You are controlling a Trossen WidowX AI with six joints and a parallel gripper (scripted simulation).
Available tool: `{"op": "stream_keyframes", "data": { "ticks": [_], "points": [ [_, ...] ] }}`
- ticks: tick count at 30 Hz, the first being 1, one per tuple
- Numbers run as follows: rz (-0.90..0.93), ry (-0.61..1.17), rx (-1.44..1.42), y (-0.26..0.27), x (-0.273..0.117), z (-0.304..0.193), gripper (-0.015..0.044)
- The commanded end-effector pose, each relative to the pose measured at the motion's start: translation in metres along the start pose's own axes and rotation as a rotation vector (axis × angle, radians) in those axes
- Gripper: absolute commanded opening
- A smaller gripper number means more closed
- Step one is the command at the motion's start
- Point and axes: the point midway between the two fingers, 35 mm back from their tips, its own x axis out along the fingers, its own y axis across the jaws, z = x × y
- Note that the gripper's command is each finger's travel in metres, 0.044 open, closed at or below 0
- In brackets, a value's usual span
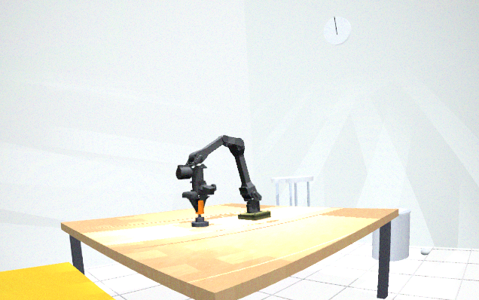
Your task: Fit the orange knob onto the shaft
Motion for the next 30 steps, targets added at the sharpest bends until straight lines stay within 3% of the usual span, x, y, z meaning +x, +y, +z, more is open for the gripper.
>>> {"op": "stream_keyframes", "data": {
  "ticks": [1, 10, 30],
  "points": [
    [-0.006, 0.0, -0.007, -0.0017, -0.0035, -0.0006, 0.0],
    [-0.006, 0.0, -0.217, -0.0041, -0.0061, -0.0018, 0.0],
    [-0.006, 0.001, -0.217, -0.0063, 0.0002, -0.0026, 0.0]
  ]
}}
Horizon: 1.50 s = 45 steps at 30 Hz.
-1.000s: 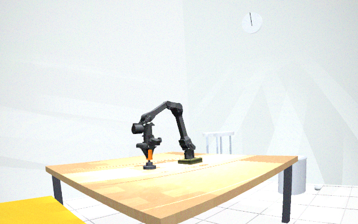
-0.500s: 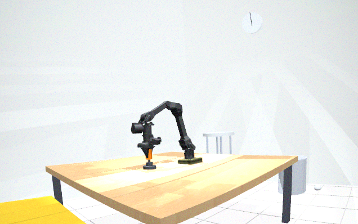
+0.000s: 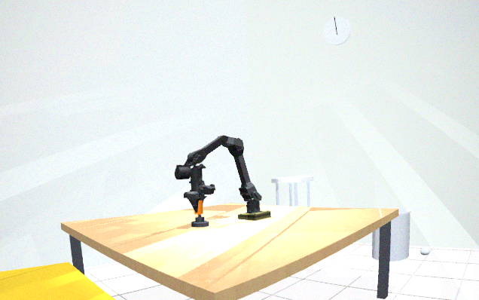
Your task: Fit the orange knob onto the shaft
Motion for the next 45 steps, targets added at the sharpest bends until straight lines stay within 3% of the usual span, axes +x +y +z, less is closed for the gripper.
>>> {"op": "stream_keyframes", "data": {
  "ticks": [1, 17, 24, 45],
  "points": [
    [-0.004, 0.0, -0.007, -0.0003, 0.0006, 0.0001, 0.0],
    [-0.004, 0.0, -0.016, 0.0019, -0.004, 0.0017, 0.0],
    [-0.004, 0.0, -0.216, 0.0054, -0.0058, 0.0044, 0.0],
    [-0.004, 0.0, -0.216, 0.0018, -0.0033, 0.0018, 0.0]
  ]
}}
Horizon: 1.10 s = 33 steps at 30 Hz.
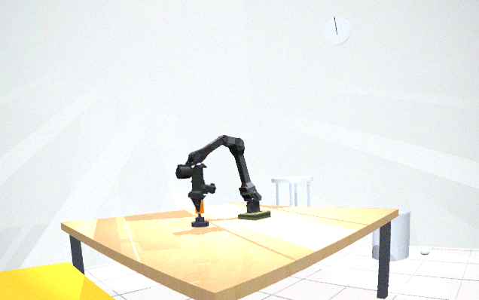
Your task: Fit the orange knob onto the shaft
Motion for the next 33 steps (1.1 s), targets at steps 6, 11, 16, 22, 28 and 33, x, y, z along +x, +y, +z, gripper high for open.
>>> {"op": "stream_keyframes", "data": {
  "ticks": [6, 11, 16, 22, 28, 33],
  "points": [
    [-0.007, 0.004, -0.007, -0.0047, 0.0001, -0.0052, 0.0],
    [-0.007, 0.004, -0.007, -0.0046, 0.0026, -0.005, 0.0],
    [-0.007, 0.004, -0.007, -0.0049, 0.0028, -0.0055, 0.0],
    [-0.007, 0.004, -0.007, -0.0049, -0.0001, -0.0054, 0.0],
    [-0.007, 0.005, -0.06, -0.0042, -0.0022, -0.0046, 0.0],
    [-0.007, 0.005, -0.216, -0.002, -0.0032, -0.0018, 0.0]
  ]
}}
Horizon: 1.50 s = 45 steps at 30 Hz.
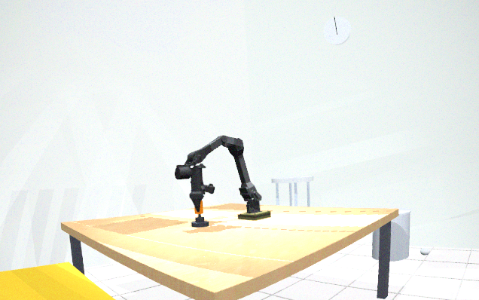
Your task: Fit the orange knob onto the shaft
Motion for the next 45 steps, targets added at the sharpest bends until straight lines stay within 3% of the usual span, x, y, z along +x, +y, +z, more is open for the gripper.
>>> {"op": "stream_keyframes", "data": {
  "ticks": [1, 26, 33, 45],
  "points": [
    [-0.008, 0.007, -0.095, 0.0007, -0.0045, 0.0022, 0.0],
    [-0.008, 0.007, -0.095, 0.0004, -0.0024, 0.0013, 0.0],
    [-0.008, 0.008, -0.294, -0.0004, -0.0044, -0.0002, 0.0],
    [-0.008, 0.009, -0.305, -0.0028, 0.0011, -0.0025, 0.0]
  ]
}}
